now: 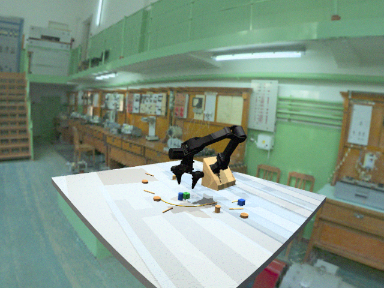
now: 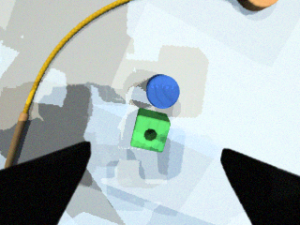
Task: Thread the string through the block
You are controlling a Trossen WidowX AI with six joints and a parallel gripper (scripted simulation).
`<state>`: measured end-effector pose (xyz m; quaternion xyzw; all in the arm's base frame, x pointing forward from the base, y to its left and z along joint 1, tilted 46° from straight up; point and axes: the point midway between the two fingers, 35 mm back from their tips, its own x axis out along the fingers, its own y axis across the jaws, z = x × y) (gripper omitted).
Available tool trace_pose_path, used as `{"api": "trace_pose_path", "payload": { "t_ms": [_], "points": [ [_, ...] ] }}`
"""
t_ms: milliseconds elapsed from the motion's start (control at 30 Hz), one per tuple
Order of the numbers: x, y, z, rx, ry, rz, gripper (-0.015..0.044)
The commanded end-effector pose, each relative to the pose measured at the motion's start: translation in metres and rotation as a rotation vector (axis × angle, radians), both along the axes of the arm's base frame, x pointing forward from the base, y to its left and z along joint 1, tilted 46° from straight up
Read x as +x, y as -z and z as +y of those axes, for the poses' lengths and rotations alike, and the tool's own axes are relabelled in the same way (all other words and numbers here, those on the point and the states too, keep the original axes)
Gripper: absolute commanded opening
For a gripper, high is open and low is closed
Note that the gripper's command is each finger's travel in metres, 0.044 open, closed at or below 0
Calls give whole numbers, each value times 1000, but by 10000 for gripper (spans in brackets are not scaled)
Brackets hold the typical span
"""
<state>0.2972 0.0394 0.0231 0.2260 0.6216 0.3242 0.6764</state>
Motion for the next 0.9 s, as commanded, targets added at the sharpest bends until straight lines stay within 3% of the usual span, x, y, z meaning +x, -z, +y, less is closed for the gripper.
{"api": "trace_pose_path", "payload": {
  "t_ms": [0,467,867],
  "points": [
    [-3,-4,-3,13,597,625,440],
    [-4,-8,-6,26,1201,1250,440],
    [-4,-8,-6,26,1213,1262,440]
  ]
}}
